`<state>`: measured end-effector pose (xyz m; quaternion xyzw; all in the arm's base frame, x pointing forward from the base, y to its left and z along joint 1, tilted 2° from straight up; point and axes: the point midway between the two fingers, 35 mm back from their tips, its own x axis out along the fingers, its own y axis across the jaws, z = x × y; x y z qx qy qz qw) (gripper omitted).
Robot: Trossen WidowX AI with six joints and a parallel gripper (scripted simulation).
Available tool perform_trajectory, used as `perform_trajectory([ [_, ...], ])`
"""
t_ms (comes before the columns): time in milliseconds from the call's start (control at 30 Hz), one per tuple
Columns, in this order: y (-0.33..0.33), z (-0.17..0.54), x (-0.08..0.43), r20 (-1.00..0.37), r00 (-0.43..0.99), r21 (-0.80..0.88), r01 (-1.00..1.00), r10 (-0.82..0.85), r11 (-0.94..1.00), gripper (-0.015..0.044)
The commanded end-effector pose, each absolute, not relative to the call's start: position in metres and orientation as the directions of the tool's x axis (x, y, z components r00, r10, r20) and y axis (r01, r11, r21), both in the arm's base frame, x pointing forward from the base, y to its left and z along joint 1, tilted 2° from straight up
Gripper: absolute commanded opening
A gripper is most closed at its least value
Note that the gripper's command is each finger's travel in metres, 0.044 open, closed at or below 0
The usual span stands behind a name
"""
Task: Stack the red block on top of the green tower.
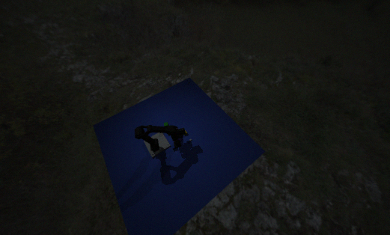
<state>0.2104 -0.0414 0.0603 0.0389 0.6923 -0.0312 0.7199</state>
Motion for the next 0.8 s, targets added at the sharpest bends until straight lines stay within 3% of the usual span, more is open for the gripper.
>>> perform_trajectory([
  [0, -0.042, 0.080, 0.212, -0.999, 0.052, 0.013, 0.098, 0.008, 0.995, 0.0000],
  [767, -0.043, 0.151, 0.207, -0.999, 0.051, 0.012, 0.100, 0.007, 0.995, 0.0000],
])
